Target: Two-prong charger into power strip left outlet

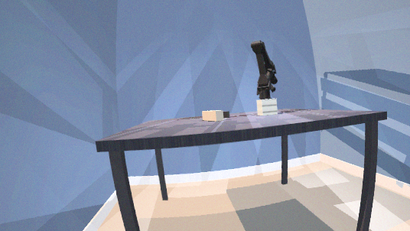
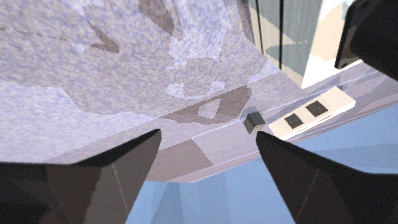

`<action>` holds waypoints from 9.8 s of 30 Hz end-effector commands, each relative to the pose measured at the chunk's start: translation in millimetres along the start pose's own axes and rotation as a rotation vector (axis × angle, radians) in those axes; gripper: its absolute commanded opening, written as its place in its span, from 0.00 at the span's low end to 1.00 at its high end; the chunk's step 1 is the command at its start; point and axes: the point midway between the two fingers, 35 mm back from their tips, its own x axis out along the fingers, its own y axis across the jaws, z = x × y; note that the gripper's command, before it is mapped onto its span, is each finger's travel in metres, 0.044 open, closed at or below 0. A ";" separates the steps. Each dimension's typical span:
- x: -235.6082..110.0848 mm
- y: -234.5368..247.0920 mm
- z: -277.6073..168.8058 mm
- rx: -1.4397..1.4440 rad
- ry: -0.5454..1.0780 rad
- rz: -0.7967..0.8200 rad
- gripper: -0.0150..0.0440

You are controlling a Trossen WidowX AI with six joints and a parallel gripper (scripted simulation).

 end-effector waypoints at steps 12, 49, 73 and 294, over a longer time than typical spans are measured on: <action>10.1 0.8 -9.5 -0.196 -0.065 -0.060 1.00; 51.8 -7.4 -48.0 -0.882 -0.240 -0.279 1.00; 81.0 -22.0 -72.8 -1.314 -0.333 -0.416 1.00; 214.0 -239.0 -71.5 -3.490 -0.216 -1.202 0.25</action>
